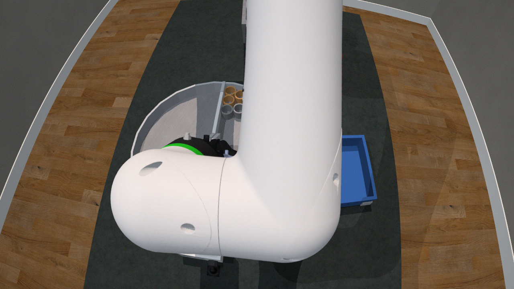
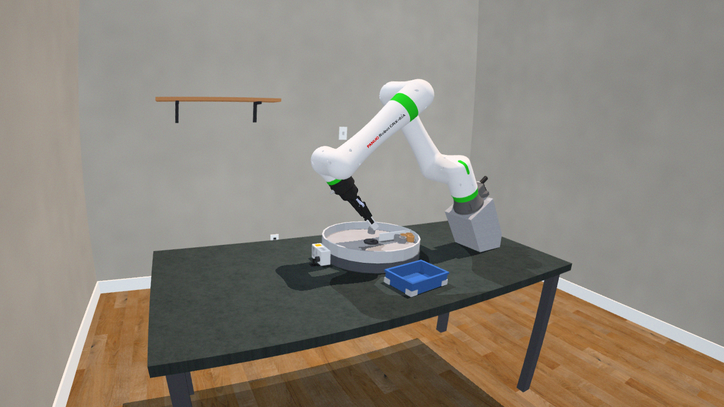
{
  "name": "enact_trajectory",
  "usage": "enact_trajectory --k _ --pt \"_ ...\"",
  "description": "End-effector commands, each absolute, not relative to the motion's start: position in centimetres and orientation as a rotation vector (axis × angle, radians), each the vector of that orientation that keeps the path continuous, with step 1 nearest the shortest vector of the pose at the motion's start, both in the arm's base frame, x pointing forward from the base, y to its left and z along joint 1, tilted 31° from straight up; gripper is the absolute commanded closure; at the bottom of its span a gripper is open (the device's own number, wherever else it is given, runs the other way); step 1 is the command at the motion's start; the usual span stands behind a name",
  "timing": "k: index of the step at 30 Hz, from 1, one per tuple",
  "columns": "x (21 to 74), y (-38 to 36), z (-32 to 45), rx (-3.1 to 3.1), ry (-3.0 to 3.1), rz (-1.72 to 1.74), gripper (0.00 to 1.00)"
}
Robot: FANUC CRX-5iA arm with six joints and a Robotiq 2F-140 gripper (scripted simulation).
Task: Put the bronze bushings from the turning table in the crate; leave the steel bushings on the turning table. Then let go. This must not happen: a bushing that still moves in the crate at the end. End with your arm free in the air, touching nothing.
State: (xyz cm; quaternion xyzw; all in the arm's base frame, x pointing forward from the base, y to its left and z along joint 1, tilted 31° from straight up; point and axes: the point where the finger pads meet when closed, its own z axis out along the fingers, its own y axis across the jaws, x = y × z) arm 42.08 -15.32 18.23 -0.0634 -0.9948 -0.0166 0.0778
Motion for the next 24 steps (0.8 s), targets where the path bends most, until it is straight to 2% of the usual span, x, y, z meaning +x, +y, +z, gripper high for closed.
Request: enact_trajectory --k 1,24 --pt "42.1 -15.3 18.2 -0.190 -2.980 -0.049 1.00" --pt "43.2 -15.4 16.5 -0.190 -2.980 -0.049 1.00"
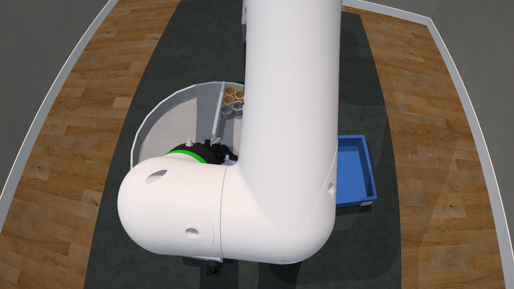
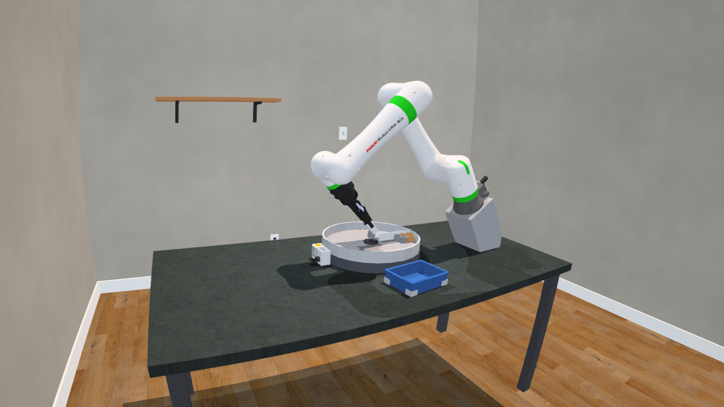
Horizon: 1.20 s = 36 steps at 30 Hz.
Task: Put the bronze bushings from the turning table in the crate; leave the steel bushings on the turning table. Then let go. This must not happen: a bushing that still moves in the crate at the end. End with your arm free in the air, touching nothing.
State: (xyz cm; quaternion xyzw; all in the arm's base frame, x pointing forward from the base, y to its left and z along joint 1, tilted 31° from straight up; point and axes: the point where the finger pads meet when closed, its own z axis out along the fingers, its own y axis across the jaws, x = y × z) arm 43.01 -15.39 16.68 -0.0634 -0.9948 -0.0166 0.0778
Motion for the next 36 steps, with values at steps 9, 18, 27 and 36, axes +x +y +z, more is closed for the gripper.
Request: enact_trajectory --k 9,18,27,36 --pt "43.44 -15.43 16.01 -0.190 -2.980 -0.049 1.00" --pt "43.44 -15.43 16.00 -0.190 -2.980 -0.049 1.00" --pt "43.44 -15.43 16.00 -0.190 -2.980 -0.049 1.00" --pt "43.44 -15.43 16.00 -0.190 -2.980 -0.049 1.00"
